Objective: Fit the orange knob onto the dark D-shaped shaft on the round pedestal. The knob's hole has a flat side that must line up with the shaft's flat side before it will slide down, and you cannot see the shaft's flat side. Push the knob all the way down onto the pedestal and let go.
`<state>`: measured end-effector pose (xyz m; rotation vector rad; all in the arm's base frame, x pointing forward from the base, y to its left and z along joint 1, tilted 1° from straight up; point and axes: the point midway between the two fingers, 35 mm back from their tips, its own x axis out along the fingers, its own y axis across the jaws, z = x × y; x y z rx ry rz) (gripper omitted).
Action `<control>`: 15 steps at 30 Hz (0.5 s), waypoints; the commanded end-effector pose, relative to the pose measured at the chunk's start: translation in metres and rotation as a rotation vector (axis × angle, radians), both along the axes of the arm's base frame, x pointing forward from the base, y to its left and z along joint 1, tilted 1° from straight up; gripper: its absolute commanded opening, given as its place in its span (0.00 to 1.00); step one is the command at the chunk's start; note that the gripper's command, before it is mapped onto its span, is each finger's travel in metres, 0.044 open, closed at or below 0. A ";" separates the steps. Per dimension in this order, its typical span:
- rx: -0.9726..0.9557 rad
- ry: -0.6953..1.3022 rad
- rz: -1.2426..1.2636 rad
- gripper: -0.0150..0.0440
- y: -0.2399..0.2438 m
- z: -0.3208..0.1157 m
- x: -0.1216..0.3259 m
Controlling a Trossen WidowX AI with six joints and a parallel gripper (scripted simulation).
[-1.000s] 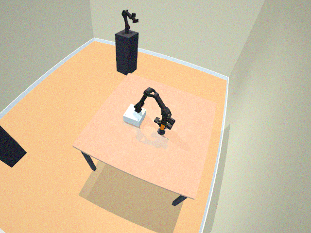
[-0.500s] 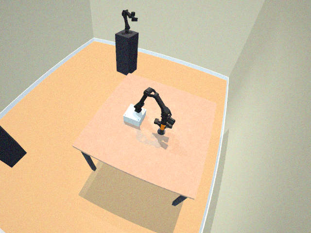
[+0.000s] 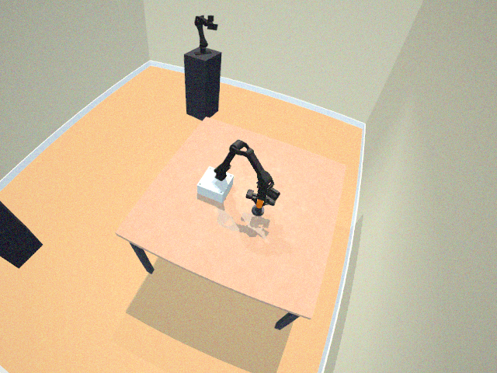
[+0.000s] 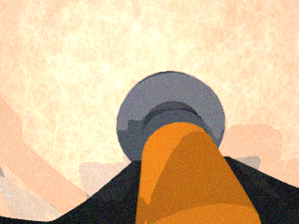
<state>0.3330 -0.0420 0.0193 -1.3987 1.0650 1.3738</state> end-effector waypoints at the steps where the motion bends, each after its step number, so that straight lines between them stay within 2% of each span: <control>1: -0.005 -0.002 0.004 0.25 -0.001 0.000 0.001; 15: -0.006 -0.003 0.057 0.25 -0.001 0.005 0.002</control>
